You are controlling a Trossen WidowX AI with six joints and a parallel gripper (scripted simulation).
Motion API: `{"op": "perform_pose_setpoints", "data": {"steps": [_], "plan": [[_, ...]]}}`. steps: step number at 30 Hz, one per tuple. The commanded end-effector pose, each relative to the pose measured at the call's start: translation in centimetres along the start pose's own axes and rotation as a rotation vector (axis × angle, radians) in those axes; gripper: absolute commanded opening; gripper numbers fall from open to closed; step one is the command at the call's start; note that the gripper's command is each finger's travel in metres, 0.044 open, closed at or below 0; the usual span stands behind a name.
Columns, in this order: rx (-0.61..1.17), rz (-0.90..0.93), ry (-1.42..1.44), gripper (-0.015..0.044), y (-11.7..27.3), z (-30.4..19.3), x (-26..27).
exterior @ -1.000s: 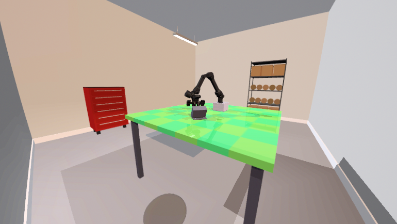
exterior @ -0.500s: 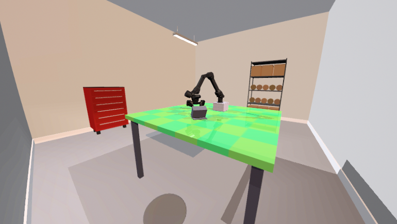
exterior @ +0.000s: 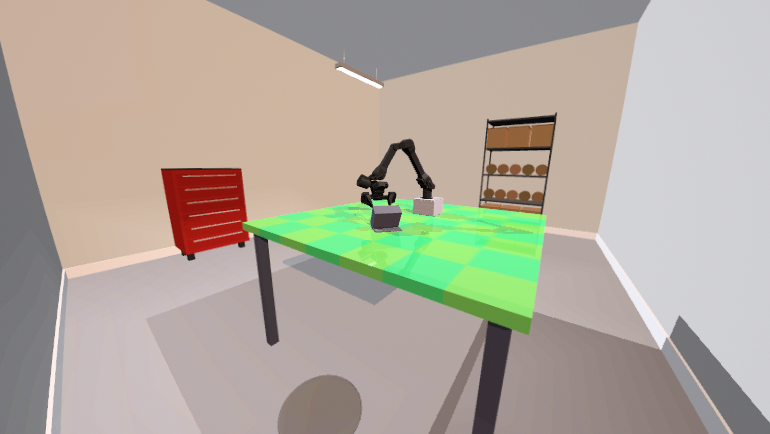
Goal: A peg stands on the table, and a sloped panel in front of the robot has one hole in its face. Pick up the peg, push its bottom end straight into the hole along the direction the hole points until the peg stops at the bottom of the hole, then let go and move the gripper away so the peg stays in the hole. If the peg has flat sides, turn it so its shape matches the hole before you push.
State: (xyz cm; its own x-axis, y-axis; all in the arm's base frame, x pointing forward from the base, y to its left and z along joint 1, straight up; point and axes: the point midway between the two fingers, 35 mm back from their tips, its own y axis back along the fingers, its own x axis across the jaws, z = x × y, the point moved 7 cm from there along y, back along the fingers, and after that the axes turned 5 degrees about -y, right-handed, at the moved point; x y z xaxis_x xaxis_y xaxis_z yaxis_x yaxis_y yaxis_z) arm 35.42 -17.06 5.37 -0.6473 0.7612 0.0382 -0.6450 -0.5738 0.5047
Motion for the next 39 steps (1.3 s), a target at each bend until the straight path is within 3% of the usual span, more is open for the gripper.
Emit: {"op": "perform_pose_setpoints", "data": {"steps": [1, 39], "plan": [[-0.001, -0.001, 0.004, 0.0440, 0.7, 0.1, -0.1], [0.004, 0.000, -0.007, 0.0440, 6.7, -0.3, -0.1]]}}
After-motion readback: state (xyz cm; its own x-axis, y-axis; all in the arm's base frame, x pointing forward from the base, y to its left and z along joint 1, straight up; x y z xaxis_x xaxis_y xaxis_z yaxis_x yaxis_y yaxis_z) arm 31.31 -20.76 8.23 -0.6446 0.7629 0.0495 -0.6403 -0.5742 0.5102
